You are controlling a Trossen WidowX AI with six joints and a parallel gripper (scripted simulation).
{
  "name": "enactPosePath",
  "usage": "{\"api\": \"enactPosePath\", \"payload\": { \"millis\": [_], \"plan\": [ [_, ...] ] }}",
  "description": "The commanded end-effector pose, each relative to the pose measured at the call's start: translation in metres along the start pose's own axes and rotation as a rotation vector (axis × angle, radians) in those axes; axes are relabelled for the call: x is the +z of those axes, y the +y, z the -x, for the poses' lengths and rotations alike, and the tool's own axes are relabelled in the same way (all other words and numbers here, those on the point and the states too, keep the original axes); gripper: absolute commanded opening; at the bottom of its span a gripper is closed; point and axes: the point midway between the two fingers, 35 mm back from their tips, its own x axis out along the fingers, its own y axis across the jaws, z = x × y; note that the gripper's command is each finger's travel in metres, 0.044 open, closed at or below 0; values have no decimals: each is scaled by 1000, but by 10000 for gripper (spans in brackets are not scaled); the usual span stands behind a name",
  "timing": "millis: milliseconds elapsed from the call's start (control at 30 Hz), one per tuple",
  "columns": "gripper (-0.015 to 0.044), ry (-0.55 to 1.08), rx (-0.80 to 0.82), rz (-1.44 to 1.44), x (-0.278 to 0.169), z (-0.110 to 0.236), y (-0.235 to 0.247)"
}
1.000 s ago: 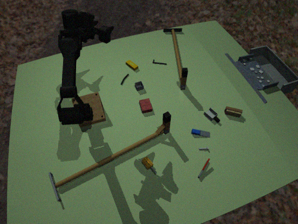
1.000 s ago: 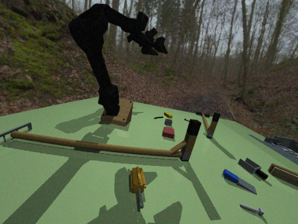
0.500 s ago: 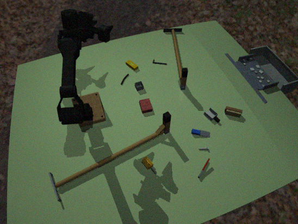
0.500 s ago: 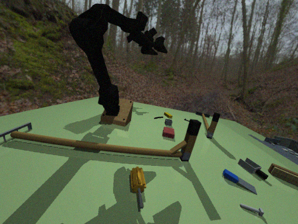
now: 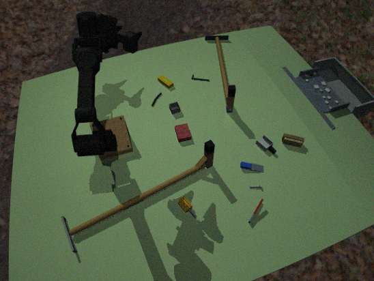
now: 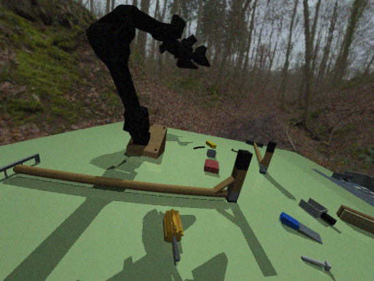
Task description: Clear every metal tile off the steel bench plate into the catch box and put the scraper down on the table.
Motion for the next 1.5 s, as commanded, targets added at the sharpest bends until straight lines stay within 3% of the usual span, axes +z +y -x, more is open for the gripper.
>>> {"api": "enactPosePath", "payload": {
  "millis": [0, 733, 1467],
  "plan": [
    [440, 0, 2, -1, 0, 0, 0],
    [440, 242, -346, -444, -65, -6, -127],
    [440, 373, -772, -842, -141, 38, -233]
  ]
}}
